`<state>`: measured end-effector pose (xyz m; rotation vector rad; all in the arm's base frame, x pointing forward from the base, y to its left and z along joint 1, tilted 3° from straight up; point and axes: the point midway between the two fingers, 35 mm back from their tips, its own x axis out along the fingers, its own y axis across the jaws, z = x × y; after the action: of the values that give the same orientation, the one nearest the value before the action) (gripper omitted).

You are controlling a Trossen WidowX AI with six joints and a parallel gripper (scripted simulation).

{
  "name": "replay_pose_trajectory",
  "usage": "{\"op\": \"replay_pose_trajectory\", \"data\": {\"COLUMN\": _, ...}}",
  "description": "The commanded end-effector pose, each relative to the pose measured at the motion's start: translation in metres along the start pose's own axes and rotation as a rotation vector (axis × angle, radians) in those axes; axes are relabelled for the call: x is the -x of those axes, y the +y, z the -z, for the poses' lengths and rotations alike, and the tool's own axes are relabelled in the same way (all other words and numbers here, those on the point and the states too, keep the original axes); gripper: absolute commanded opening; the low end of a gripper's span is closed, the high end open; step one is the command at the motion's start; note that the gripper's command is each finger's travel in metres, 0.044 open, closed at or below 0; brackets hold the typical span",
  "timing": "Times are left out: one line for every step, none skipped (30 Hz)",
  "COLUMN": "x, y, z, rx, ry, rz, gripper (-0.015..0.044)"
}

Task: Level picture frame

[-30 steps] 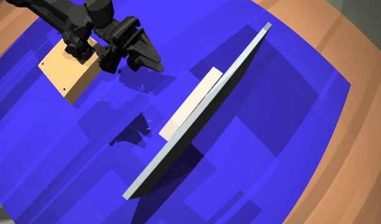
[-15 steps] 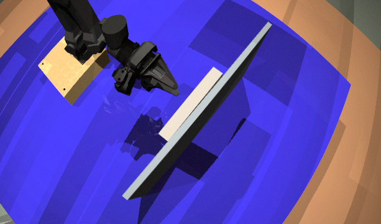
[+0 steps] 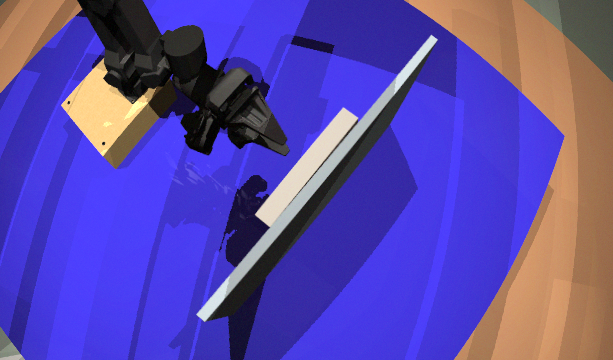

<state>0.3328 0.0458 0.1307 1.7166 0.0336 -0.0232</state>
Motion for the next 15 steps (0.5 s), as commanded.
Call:
{"op": "replay_pose_trajectory", "data": {"x": -0.001, "y": 0.0, "z": 0.0, "rx": 0.003, "ry": 0.003, "rz": -0.001, "gripper": 0.026}}
{"op": "replay_pose_trajectory", "data": {"x": -0.002, "y": 0.0, "z": 0.0, "rx": 0.003, "ry": 0.003, "rz": -0.001, "gripper": 0.026}}
{"op": "replay_pose_trajectory", "data": {"x": -0.003, "y": 0.0, "z": 0.0, "rx": 0.003, "ry": 0.003, "rz": -0.002, "gripper": 0.026}}
{"op": "replay_pose_trajectory", "data": {"x": -0.004, "y": 0.001, "z": 0.001, "rx": 0.003, "ry": 0.003, "rz": -0.002, "gripper": 0.026}}
{"op": "replay_pose_trajectory", "data": {"x": -0.005, "y": 0.001, "z": 0.001, "rx": 0.003, "ry": 0.003, "rz": -0.002, "gripper": 0.026}}
{"op": "replay_pose_trajectory", "data": {"x": -0.007, "y": 0.001, "z": 0.001, "rx": 0.003, "ry": 0.003, "rz": -0.002, "gripper": 0.026}}
{"op": "replay_pose_trajectory", "data": {"x": -0.009, "y": 0.001, "z": 0.001, "rx": 0.003, "ry": 0.003, "rz": -0.002, "gripper": 0.026}}
{"op": "replay_pose_trajectory", "data": {"x": -0.01, "y": 0.001, "z": 0.001, "rx": 0.003, "ry": 0.003, "rz": -0.002, "gripper": 0.026}}
{"op": "replay_pose_trajectory", "data": {"x": -0.012, "y": 0.001, "z": 0.001, "rx": 0.003, "ry": 0.003, "rz": -0.002, "gripper": 0.026}}
{"op": "replay_pose_trajectory", "data": {"x": -0.013, "y": 0.001, "z": 0.001, "rx": 0.003, "ry": 0.003, "rz": -0.002, "gripper": 0.026}}
{"op": "replay_pose_trajectory", "data": {"x": -0.015, "y": 0.001, "z": 0.001, "rx": 0.003, "ry": 0.003, "rz": -0.003, "gripper": 0.026}}
{"op": "replay_pose_trajectory", "data": {"x": -0.017, "y": 0.001, "z": 0.001, "rx": 0.003, "ry": 0.003, "rz": -0.003, "gripper": 0.026}}
{"op": "replay_pose_trajectory", "data": {"x": -0.018, "y": 0.001, "z": 0.001, "rx": 0.003, "ry": 0.003, "rz": -0.003, "gripper": 0.026}}
{"op": "replay_pose_trajectory", "data": {"x": -0.02, "y": 0.001, "z": 0.001, "rx": 0.003, "ry": 0.003, "rz": -0.003, "gripper": 0.026}}
{"op": "replay_pose_trajectory", "data": {"x": -0.022, "y": 0.001, "z": 0.001, "rx": 0.003, "ry": 0.003, "rz": -0.003, "gripper": 0.026}}
